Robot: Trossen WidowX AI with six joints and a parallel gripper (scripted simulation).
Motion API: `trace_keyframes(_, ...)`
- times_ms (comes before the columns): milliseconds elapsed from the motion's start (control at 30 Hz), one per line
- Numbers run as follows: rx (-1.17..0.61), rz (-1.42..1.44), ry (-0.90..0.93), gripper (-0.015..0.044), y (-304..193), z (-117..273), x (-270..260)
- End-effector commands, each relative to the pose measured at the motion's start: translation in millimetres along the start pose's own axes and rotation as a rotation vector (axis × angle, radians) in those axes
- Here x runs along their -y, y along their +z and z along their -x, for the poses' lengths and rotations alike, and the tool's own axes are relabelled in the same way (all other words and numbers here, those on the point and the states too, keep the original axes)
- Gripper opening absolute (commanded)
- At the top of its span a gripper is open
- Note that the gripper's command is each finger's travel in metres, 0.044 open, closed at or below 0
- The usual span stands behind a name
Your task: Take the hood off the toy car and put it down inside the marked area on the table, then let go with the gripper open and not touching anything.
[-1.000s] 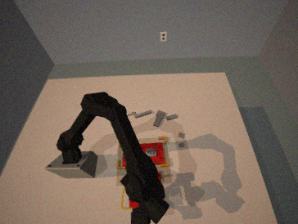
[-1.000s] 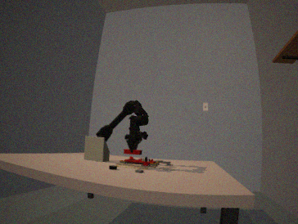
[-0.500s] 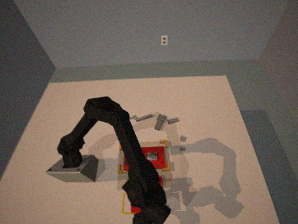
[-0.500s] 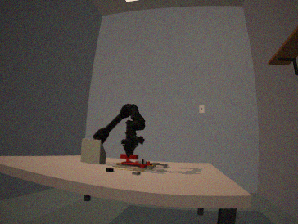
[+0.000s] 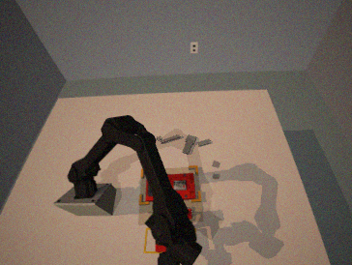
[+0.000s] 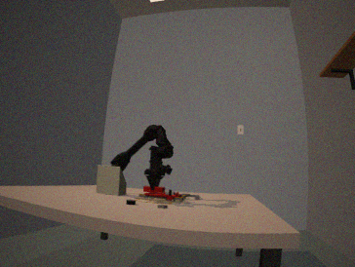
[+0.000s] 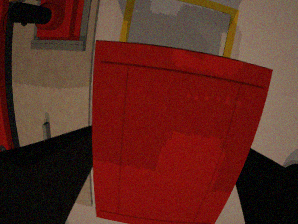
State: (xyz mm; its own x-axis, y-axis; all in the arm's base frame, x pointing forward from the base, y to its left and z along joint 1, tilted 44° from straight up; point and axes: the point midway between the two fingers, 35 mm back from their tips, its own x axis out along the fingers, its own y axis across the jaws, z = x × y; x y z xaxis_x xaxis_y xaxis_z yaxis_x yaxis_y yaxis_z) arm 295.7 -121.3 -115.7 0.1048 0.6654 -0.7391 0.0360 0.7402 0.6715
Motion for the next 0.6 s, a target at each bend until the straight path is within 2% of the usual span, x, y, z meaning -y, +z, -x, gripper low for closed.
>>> trace_keyframes(0, -0.003, -0.009, 0.009, 0.0000, -3, -7, -2)
trace_keyframes(567, -0.003, -0.009, 0.010, 0.0000, -4, -23, -3)
